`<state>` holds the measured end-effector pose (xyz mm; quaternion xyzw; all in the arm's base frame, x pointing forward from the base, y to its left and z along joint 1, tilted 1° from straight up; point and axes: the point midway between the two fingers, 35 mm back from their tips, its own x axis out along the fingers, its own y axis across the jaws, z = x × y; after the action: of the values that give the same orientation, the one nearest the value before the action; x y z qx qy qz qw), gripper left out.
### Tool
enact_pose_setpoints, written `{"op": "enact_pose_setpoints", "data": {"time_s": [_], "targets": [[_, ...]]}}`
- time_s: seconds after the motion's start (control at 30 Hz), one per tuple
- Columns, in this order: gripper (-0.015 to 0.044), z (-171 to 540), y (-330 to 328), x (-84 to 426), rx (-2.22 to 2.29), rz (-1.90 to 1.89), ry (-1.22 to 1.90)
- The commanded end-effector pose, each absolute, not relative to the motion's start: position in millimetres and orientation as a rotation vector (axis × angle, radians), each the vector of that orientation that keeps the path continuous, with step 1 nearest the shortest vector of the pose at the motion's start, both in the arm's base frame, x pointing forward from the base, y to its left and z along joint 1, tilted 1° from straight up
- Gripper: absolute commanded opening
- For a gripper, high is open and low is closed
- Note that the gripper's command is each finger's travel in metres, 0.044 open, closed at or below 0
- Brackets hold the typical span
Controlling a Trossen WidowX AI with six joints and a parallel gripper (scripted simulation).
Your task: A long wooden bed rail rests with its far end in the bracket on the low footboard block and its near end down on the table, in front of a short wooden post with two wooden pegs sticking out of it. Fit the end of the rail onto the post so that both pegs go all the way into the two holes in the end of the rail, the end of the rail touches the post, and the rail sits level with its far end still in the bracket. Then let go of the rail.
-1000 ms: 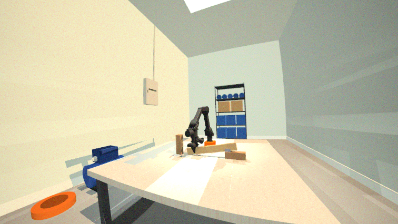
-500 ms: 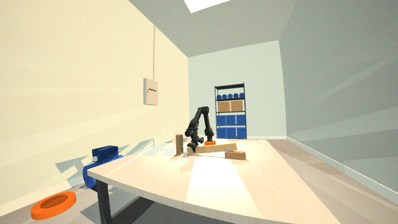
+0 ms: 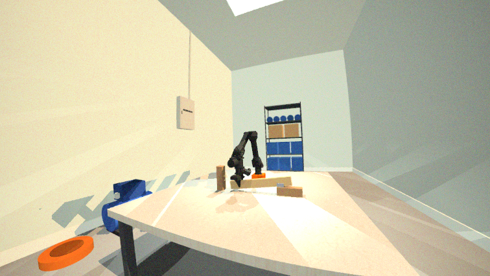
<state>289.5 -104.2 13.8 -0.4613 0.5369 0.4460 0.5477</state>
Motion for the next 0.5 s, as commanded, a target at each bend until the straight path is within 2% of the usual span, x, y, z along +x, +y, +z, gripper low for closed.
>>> {"op": "enact_pose_setpoints", "data": {"time_s": [0.0,0.47], "targets": [[0.0,18.8,-103.9,292.2,-1.097,1.055,1.26],[0.0,25.9,-104.0,292.8,-1.097,1.054,1.26]]}}
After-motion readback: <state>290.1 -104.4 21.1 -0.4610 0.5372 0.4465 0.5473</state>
